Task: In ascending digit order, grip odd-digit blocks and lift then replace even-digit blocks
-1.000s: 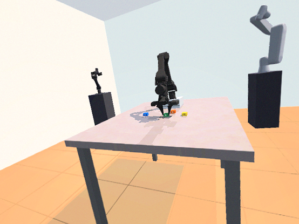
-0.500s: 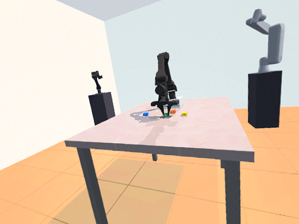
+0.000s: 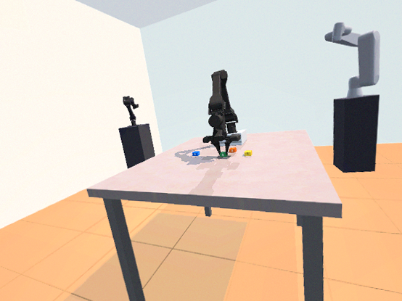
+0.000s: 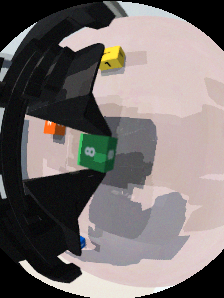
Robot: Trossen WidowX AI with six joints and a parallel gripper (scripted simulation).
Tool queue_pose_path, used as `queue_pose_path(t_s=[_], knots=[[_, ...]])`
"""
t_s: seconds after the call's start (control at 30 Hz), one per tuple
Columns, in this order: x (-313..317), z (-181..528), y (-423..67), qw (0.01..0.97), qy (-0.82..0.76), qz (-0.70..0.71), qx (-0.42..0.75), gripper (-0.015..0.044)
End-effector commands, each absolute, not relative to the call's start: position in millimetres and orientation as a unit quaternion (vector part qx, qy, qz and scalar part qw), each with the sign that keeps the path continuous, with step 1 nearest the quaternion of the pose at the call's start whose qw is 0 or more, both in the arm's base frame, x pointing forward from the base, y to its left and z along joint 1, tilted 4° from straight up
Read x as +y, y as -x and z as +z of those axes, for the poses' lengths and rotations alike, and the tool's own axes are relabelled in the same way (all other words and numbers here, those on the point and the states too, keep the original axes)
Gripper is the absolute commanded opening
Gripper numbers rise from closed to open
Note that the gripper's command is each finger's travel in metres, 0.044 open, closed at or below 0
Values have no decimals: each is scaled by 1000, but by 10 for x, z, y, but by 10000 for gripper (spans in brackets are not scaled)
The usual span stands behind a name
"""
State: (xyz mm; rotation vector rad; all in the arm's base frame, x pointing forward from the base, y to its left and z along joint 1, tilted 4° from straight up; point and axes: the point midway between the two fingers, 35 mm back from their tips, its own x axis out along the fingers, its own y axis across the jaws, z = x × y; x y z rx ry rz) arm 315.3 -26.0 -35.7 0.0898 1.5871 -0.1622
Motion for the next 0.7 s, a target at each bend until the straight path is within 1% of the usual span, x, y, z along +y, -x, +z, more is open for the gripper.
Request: queue_pose_path(t_s=[0.0, 0.67], knots=[[-260, -315, -3153, 697, -39, -73, 713, 120], [-256, -226, -3155, 697, -39, -73, 713, 120]])
